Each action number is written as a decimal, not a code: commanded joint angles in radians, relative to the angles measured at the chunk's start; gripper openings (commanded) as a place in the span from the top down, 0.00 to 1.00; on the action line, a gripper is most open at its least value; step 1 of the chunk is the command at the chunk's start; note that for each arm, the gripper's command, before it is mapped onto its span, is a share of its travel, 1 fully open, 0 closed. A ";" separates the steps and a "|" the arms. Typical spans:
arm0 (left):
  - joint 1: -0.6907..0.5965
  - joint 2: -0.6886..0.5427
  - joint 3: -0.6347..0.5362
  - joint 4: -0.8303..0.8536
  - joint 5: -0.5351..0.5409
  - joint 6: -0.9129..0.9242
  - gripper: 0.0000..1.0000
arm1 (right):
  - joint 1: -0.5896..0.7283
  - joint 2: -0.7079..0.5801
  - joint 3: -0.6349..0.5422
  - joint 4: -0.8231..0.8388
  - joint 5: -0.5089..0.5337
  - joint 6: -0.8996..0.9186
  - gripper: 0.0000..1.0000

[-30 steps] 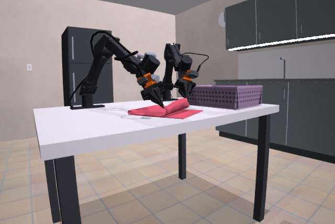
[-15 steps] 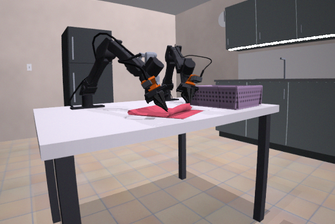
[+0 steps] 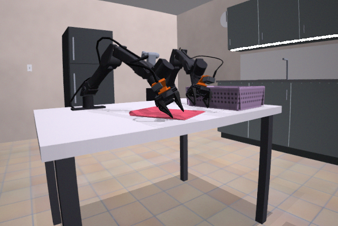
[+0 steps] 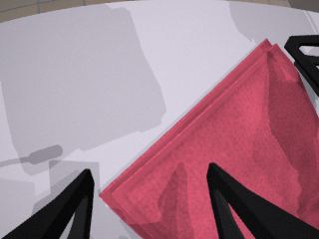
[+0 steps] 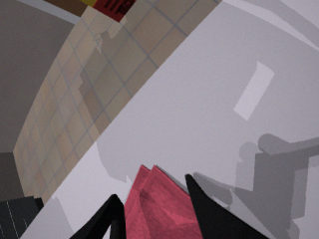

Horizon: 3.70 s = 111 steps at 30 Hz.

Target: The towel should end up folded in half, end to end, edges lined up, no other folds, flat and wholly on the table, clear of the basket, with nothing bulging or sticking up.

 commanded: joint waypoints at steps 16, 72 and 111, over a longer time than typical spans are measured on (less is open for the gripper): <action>0.007 -0.019 0.145 -0.129 0.009 0.019 0.22 | 0.014 -0.055 0.114 -0.115 0.011 -0.002 0.16; 0.012 0.001 0.237 -0.231 0.015 0.022 0.22 | 0.021 -0.071 0.191 -0.189 0.021 0.007 0.16; 0.025 -0.304 -0.006 -0.311 0.026 0.032 0.22 | 0.024 -0.357 -0.076 -0.267 0.024 0.016 0.16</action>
